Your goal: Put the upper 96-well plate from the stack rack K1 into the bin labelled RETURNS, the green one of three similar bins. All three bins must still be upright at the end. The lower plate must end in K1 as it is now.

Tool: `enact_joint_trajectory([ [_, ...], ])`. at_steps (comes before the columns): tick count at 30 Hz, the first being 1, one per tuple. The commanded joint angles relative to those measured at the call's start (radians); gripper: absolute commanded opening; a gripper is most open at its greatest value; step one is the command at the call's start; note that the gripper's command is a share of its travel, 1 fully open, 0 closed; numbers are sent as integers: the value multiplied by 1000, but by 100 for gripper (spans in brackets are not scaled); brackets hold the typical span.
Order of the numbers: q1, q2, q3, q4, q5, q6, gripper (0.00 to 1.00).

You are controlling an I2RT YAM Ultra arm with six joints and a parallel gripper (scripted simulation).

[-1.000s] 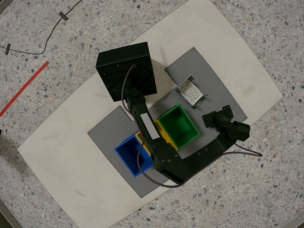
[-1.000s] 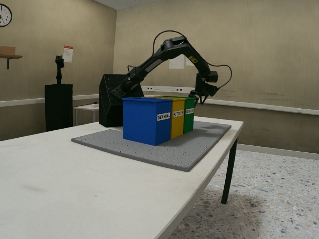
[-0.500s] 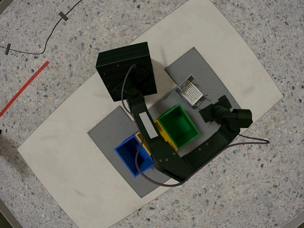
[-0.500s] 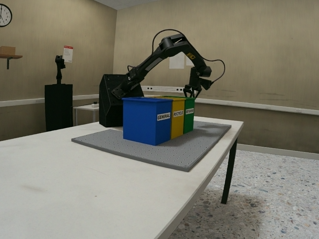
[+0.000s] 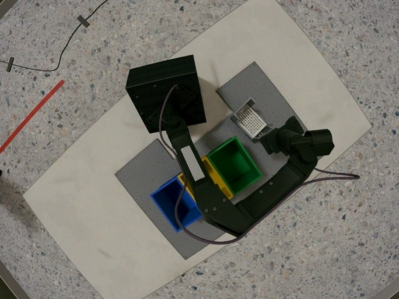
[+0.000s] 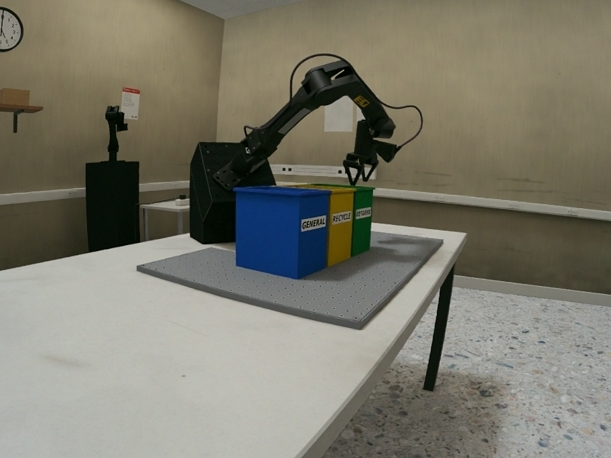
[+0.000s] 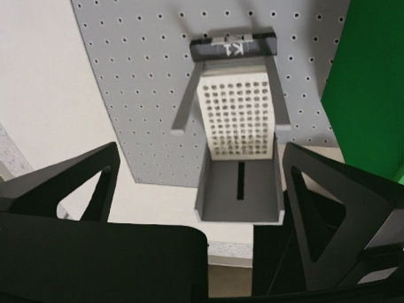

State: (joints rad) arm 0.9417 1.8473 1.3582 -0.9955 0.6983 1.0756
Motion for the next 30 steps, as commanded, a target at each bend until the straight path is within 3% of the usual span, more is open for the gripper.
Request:
enact_joint_trajectory([
  [1, 78, 27, 22, -66, 51, 68, 100],
  [2, 86, 26, -28, -71, 53, 82, 100],
  [4, 105, 12, -51, -73, 51, 112, 100],
  [6, 144, 44, -27, -107, 86, 146, 100],
  [7, 153, 43, -70, -114, 87, 162, 100],
  [10, 164, 42, -81, -118, 85, 180, 100],
  [11, 190, 55, -47, -138, 102, 208, 100],
  [13, 217, 63, -104, -161, 120, 240, 100],
  [19, 297, 78, -155, -213, 149, 343, 100],
  [21, 325, 78, -118, -231, 156, 356, 100],
  [30, 327, 57, -110, -246, 155, 370, 100],
])
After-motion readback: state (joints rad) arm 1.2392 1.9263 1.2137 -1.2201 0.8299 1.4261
